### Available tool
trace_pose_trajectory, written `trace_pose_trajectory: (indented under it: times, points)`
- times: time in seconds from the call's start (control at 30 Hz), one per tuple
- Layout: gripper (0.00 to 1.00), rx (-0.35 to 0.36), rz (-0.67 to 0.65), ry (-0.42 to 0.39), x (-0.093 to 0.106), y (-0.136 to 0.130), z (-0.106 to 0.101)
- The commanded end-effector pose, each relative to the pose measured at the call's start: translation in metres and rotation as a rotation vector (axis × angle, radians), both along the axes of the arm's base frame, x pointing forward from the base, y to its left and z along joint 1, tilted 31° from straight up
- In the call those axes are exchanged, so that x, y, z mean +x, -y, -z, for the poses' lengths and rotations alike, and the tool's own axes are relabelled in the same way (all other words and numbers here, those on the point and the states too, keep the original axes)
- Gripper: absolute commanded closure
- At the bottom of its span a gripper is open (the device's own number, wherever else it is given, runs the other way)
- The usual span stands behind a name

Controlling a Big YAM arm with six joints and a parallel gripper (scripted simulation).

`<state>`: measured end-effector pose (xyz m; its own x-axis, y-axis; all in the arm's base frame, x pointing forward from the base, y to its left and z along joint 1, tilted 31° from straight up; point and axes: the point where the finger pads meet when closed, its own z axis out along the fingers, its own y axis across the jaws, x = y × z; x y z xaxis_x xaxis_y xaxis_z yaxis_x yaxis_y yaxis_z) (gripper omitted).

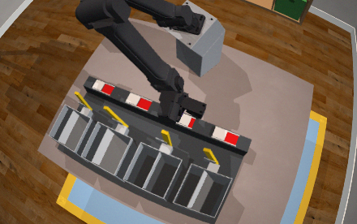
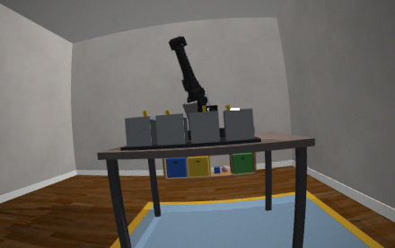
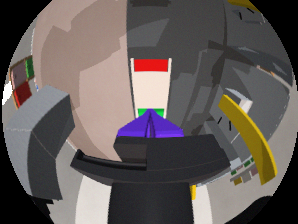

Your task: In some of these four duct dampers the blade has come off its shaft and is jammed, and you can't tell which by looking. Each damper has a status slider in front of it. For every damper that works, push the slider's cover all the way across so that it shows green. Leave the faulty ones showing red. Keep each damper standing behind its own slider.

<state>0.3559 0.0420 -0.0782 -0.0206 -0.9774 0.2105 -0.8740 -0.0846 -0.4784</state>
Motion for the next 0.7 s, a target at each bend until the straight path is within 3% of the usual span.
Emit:
trace_pose_trajectory:
  times: [0.0,0.67]
  points:
    - [1.0,0.004,-0.004,-0.017,-0.0016,-0.0065,0.0062]
    - [1.0,0.004,-0.004,-0.018,-0.0017,-0.0137,0.0078]
